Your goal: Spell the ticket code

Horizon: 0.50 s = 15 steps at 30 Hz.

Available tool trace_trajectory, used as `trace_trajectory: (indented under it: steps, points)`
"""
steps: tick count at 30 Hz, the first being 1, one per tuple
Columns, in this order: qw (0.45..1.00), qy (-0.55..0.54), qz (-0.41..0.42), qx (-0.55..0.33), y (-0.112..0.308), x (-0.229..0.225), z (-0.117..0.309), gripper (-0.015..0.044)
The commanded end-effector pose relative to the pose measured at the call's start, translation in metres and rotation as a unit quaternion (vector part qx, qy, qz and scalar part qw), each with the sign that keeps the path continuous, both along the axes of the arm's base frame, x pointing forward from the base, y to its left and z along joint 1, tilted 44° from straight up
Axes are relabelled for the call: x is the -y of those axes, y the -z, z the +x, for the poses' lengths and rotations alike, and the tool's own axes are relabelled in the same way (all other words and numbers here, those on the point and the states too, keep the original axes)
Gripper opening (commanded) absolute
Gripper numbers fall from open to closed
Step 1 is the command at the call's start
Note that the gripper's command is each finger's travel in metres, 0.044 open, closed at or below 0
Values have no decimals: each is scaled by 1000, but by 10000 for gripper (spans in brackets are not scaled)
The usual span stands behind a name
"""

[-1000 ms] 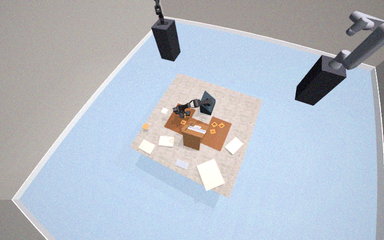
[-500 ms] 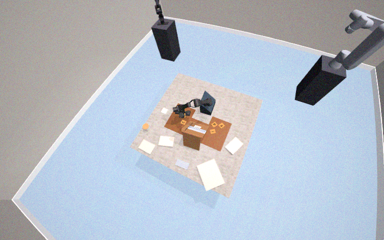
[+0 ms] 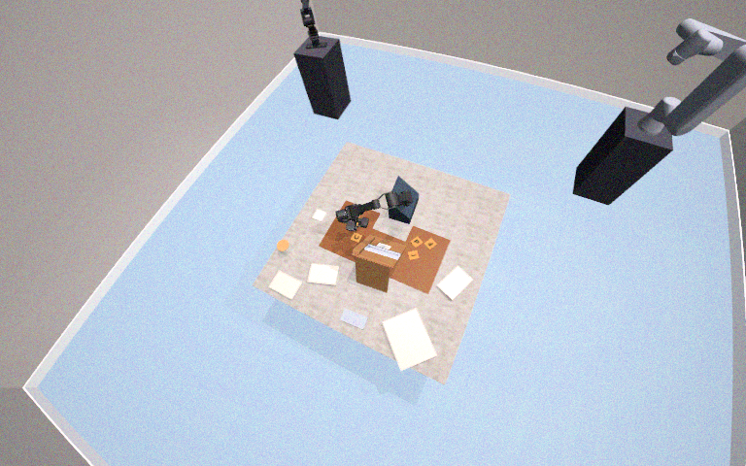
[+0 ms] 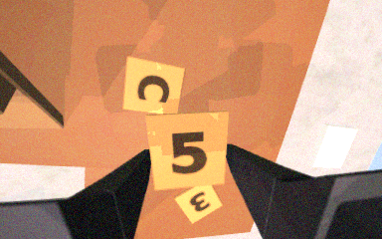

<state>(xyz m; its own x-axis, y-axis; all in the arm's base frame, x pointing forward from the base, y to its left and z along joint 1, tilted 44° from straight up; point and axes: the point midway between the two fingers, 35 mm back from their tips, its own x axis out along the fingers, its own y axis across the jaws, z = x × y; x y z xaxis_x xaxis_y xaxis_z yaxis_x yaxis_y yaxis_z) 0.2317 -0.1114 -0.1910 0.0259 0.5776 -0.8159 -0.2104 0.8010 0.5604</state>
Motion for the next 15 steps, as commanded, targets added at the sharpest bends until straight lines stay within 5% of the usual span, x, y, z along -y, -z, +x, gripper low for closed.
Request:
trace_trajectory:
  steps: [1,15]
  points:
    - [1000,9,-19,1,-13,3,8,0]
    - [994,56,-87,32,-69,16,48,0]
